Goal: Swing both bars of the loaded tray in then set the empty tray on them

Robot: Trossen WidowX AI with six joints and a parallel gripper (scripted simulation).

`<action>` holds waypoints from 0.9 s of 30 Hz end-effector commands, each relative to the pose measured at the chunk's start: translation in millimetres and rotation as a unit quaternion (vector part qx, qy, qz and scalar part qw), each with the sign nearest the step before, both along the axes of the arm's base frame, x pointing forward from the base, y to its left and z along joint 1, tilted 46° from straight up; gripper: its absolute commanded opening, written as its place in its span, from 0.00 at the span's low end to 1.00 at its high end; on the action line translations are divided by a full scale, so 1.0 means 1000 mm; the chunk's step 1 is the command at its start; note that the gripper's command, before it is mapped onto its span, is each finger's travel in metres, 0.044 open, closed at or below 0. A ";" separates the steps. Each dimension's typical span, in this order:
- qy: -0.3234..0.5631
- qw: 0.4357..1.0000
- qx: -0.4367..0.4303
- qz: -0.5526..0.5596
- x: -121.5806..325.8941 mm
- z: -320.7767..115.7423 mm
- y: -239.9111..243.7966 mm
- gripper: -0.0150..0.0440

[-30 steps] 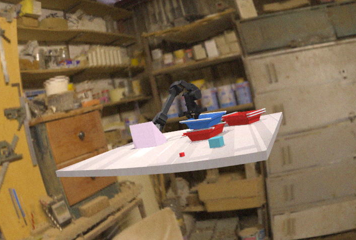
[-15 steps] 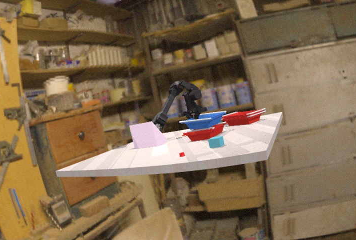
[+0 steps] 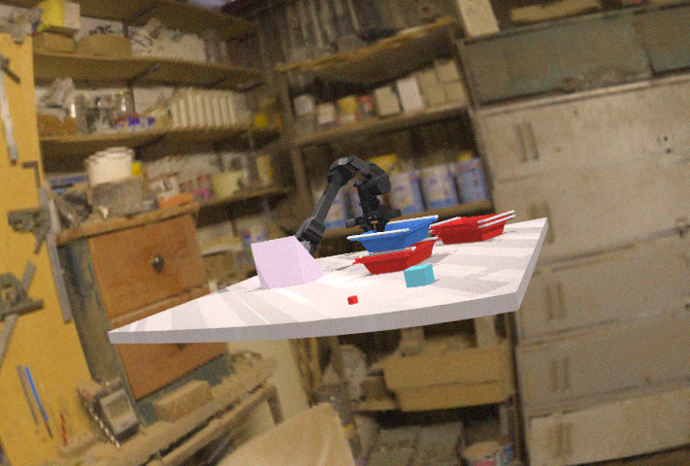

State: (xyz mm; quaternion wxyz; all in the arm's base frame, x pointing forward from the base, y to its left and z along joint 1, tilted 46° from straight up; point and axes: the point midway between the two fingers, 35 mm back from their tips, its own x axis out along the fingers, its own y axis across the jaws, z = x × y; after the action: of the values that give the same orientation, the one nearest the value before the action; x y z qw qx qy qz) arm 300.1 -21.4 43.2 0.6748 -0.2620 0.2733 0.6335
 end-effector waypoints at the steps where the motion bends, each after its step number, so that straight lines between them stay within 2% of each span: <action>1: 0.014 1.000 0.000 0.002 -0.005 -0.004 0.002 0.50; 21: 0.014 1.000 0.000 0.002 -0.005 -0.004 0.002 1.00; 27: 0.010 1.000 0.000 0.003 -0.004 -0.003 0.002 1.00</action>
State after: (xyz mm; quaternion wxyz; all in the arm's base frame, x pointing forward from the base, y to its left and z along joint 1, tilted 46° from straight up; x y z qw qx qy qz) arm 296.4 -19.5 39.8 0.6705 -0.2563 0.2791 0.6378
